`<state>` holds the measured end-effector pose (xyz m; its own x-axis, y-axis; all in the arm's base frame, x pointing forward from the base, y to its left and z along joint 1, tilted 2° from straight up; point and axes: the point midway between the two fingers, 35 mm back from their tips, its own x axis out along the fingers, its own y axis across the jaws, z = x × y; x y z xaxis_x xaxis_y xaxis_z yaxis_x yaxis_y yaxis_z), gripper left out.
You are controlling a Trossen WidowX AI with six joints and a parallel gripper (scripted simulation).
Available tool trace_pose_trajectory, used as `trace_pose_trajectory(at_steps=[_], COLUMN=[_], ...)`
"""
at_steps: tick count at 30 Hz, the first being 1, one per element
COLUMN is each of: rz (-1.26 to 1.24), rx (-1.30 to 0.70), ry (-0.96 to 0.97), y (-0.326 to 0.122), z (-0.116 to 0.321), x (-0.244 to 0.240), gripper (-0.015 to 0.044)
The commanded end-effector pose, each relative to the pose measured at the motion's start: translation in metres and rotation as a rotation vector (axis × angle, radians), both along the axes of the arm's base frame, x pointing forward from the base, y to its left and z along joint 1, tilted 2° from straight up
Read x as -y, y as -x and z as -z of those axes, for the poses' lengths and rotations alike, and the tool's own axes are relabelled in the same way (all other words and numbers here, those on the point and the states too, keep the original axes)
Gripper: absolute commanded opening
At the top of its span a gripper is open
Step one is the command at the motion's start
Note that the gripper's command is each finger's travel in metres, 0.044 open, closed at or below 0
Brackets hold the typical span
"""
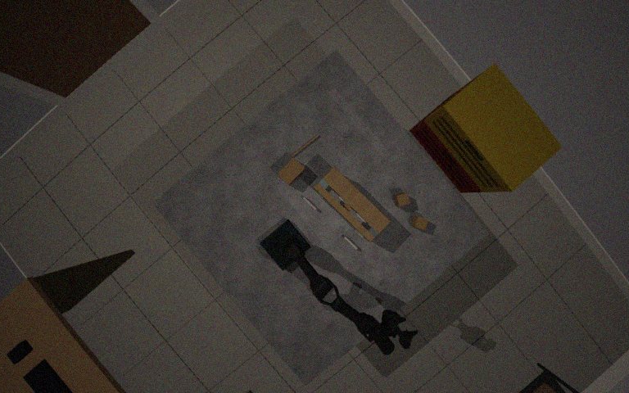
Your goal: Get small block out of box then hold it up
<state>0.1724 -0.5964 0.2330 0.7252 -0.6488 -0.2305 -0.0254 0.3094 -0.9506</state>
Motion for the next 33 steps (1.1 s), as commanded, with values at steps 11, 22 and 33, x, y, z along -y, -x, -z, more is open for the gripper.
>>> trace_pose_trajectory(at_steps=[11,22,33], rz=[-0.138,-0.269,-0.415], rx=[-0.152,-0.441,-0.864], ry=[-0.261,-0.400,-0.360], y=[-0.172,-0.236,-0.204], z=[0.004,0.024,0.043], x=[-0.145,-0.318,-0.492], gripper=[0.0400,0.0400,0.0400])
